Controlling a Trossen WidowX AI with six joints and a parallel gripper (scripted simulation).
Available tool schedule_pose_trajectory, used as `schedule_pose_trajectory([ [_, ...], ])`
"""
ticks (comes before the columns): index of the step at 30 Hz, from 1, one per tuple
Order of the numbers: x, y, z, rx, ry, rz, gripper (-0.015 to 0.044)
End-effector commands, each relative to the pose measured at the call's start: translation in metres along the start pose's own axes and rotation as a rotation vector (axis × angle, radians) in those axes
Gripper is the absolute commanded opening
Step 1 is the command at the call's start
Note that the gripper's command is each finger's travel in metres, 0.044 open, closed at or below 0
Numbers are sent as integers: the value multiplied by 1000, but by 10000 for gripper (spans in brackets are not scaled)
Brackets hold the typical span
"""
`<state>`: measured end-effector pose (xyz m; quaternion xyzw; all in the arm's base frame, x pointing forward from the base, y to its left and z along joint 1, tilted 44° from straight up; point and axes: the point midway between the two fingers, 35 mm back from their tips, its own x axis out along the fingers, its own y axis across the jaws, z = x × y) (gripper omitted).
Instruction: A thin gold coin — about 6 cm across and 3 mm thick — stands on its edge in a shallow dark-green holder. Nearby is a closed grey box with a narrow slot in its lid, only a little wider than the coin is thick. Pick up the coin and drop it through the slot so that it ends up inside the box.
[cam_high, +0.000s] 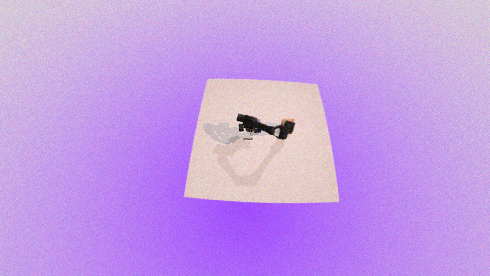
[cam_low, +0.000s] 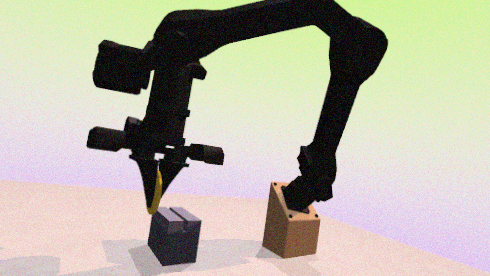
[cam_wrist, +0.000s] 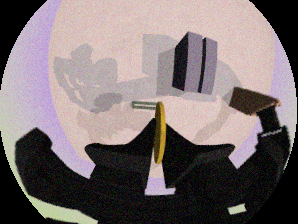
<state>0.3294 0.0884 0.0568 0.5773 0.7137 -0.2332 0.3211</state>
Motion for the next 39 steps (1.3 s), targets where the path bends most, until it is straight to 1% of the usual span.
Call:
schedule_pose_trajectory([
  [1,0,-6,10,0,-5,-3,0],
  [39,2,-69,84,1,-2,-7,0],
])
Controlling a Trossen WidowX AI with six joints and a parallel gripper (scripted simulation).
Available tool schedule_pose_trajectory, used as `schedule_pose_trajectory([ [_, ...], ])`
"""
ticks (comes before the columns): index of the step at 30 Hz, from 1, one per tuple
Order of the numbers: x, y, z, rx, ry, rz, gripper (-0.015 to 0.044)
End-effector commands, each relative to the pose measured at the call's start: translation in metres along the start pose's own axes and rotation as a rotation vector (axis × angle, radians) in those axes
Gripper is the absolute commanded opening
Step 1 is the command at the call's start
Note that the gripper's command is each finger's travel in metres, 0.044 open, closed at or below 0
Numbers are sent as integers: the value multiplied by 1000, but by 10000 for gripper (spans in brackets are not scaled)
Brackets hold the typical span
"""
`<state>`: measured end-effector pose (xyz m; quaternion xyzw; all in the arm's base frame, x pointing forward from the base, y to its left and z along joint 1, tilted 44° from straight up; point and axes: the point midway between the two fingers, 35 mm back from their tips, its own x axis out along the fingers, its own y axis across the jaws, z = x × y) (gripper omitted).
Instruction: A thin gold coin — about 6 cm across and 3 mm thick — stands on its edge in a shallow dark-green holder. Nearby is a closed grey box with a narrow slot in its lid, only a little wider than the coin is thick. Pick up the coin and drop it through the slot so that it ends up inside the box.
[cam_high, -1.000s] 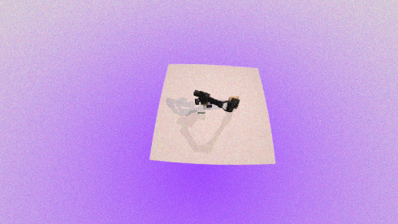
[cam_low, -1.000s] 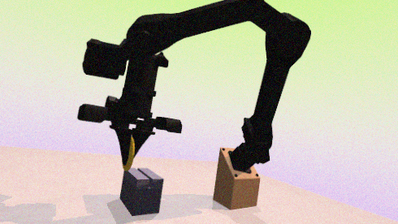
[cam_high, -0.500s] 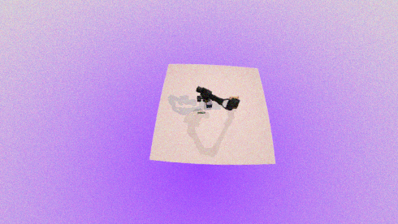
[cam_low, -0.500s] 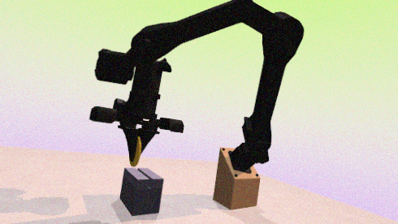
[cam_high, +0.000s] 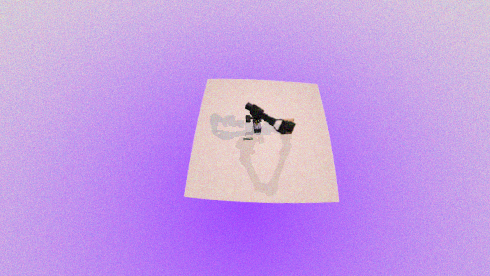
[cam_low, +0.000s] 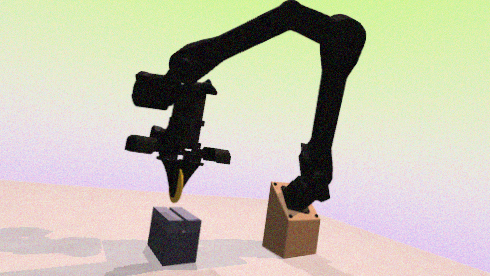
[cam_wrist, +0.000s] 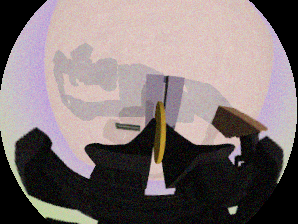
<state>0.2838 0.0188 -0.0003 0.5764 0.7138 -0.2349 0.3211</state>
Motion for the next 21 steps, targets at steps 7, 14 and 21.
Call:
schedule_pose_trajectory([
  [7,1,-11,9,0,3,-3,0],
  [14,1,-9,7,2,3,-1,0],
  [21,1,-12,10,1,3,-1,0],
])
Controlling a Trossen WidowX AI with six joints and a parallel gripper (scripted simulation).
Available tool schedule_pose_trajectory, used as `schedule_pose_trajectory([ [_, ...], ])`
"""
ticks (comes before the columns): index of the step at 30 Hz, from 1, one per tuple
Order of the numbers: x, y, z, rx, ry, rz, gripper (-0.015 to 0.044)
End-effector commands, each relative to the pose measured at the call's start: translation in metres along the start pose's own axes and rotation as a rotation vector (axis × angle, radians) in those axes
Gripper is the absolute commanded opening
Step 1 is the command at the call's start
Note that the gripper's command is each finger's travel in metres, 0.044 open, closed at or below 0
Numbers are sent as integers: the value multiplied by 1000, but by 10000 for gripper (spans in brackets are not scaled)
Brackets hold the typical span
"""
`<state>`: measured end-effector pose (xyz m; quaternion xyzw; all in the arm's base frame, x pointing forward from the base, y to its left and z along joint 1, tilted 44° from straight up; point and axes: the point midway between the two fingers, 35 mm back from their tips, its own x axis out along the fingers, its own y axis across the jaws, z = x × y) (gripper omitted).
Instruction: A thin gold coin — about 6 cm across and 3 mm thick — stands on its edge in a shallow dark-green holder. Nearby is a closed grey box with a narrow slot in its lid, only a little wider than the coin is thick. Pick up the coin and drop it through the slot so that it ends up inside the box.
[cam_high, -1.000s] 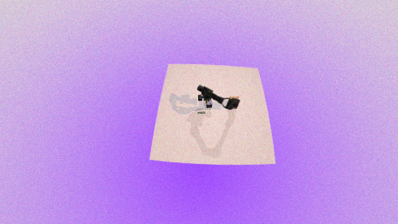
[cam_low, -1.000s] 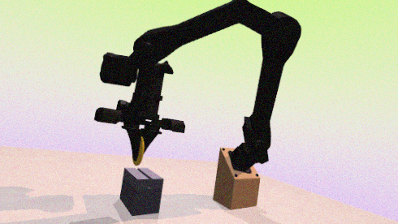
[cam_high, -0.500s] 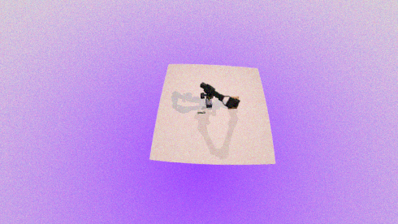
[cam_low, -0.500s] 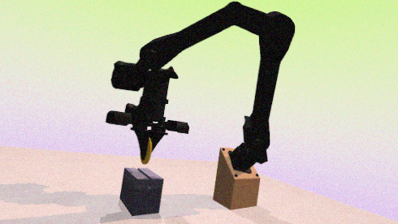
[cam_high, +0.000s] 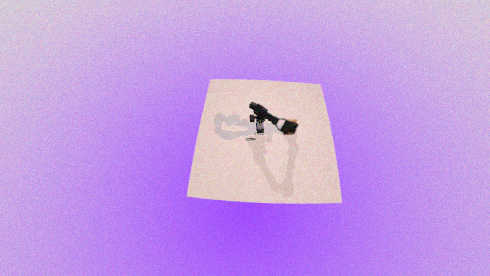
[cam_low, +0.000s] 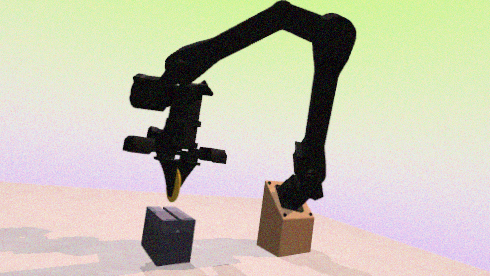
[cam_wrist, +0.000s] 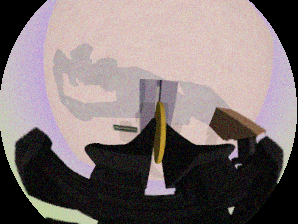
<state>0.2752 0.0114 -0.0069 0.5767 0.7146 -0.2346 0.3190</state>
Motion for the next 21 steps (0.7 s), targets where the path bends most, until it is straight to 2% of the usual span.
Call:
schedule_pose_trajectory([
  [1,1,-2,2,-2,-1,0,0],
  [21,3,-3,2,-3,2,3,0],
])
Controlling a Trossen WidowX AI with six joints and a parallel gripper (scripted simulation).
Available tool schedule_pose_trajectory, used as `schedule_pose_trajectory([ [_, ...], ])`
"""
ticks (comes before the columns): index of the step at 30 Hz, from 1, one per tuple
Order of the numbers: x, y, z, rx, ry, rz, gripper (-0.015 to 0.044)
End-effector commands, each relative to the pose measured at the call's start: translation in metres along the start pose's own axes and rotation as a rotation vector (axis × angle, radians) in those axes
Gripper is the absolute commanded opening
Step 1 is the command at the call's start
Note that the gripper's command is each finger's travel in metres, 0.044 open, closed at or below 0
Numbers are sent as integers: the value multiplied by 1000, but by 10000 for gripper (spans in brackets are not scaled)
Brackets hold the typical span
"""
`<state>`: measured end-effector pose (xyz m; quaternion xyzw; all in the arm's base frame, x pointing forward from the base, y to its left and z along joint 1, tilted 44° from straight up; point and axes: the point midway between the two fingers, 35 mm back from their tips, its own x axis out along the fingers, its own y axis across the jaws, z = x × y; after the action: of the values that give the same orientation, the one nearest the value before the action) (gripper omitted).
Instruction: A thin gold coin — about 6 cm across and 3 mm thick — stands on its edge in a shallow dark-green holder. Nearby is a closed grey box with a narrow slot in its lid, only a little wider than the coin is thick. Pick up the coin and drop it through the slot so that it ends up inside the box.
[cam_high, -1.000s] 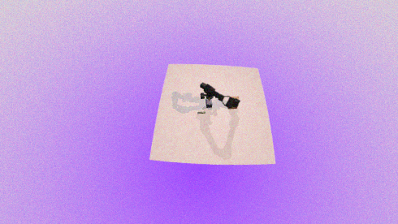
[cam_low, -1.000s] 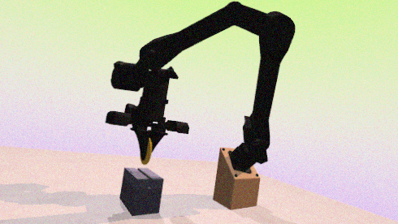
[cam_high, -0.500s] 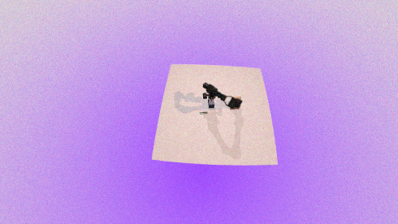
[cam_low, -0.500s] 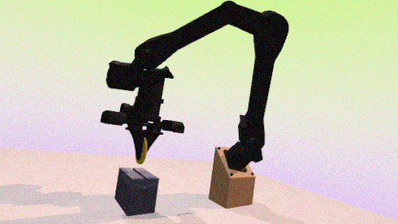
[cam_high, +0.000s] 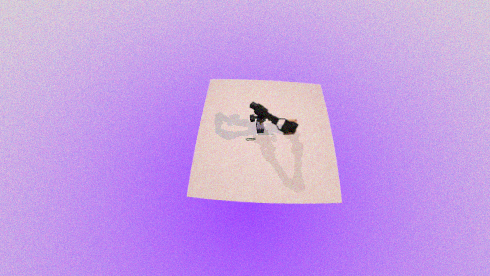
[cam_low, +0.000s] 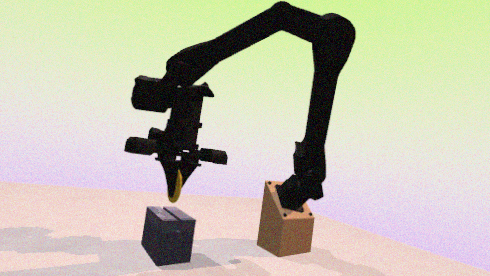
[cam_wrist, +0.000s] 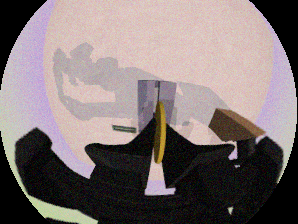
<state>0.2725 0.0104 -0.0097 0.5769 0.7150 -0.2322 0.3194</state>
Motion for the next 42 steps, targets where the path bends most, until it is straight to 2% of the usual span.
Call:
schedule_pose_trajectory([
  [1,2,0,0,1,-1,1,0],
  [33,18,0,-1,7,0,2,0],
  [39,16,0,0,0,-4,0,157],
  [42,16,0,0,0,-4,0,161],
])
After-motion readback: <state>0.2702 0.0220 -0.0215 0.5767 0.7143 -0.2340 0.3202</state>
